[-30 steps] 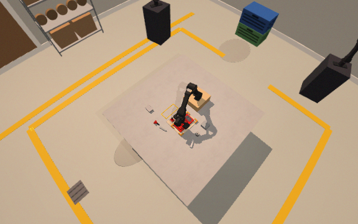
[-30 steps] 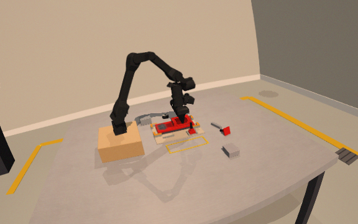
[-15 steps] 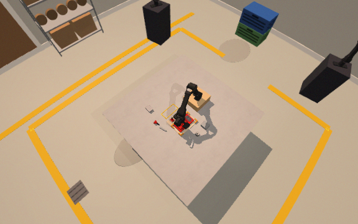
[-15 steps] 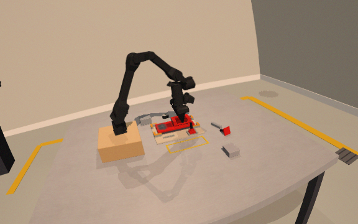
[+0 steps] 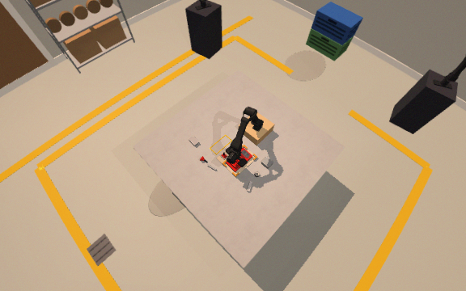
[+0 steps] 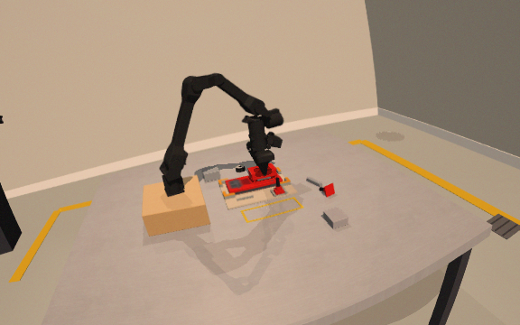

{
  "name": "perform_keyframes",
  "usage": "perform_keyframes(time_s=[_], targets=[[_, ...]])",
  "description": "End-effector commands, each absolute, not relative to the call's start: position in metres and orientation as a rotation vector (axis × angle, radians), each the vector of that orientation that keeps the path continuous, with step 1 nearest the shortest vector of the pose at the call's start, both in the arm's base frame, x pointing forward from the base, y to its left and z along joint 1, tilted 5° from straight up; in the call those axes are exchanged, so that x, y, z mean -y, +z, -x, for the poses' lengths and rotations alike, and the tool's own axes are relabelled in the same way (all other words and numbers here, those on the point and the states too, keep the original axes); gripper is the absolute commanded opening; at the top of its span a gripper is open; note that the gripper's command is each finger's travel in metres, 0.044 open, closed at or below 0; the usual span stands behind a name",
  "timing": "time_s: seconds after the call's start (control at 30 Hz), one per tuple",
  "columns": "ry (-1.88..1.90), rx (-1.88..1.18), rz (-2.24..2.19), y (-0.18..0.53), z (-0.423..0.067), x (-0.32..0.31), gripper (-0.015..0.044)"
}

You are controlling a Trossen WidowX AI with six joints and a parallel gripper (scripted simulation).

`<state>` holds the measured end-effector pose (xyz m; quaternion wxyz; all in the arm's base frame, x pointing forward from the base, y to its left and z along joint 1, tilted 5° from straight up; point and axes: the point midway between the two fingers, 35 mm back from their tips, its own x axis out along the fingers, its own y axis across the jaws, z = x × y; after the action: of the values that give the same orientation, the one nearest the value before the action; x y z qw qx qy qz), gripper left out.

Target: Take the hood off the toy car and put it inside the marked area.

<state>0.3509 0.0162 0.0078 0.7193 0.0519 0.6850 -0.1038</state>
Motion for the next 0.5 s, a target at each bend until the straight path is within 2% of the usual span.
perform_keyframes(time_s=[0.0, 0.47], targets=[[-0.231, -1.509, -0.118, 0.0138, -0.3514, -0.0168, 0.0], [-0.231, -1.509, -0.118, 0.023, -0.3507, -0.0175, 0.0]])
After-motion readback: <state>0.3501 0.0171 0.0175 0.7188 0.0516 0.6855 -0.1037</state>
